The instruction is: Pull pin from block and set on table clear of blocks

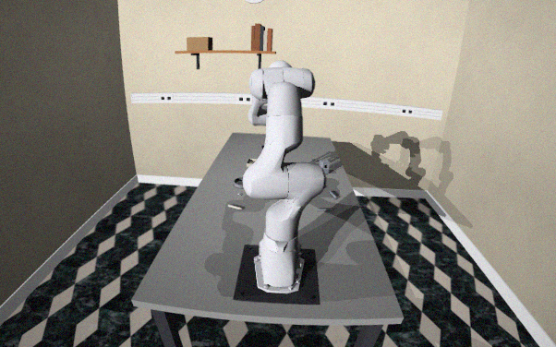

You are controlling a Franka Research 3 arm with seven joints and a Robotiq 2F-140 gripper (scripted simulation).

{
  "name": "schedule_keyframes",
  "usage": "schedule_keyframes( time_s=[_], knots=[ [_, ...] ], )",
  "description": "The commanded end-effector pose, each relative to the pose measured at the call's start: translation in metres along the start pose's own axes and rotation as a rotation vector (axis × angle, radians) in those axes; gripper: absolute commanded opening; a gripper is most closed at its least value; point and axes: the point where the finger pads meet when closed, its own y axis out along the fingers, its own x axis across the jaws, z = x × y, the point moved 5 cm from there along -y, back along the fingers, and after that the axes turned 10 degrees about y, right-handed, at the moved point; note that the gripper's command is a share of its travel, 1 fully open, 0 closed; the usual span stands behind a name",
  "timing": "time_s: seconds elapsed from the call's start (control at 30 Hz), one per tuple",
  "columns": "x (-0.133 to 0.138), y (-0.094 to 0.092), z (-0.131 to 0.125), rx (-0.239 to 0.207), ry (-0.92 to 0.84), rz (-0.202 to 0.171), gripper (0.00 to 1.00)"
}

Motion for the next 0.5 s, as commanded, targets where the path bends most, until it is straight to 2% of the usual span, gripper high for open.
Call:
schedule_keyframes(
  time_s=[0.0, 0.47],
  knots=[
    [-0.0011, 0.0014, -0.0013, -0.01, 0.028, 0.002, 0.34],
    [-0.0024, 0.0025, -0.0029, -0.023, 0.055, 0.003, 0.34]
  ],
)
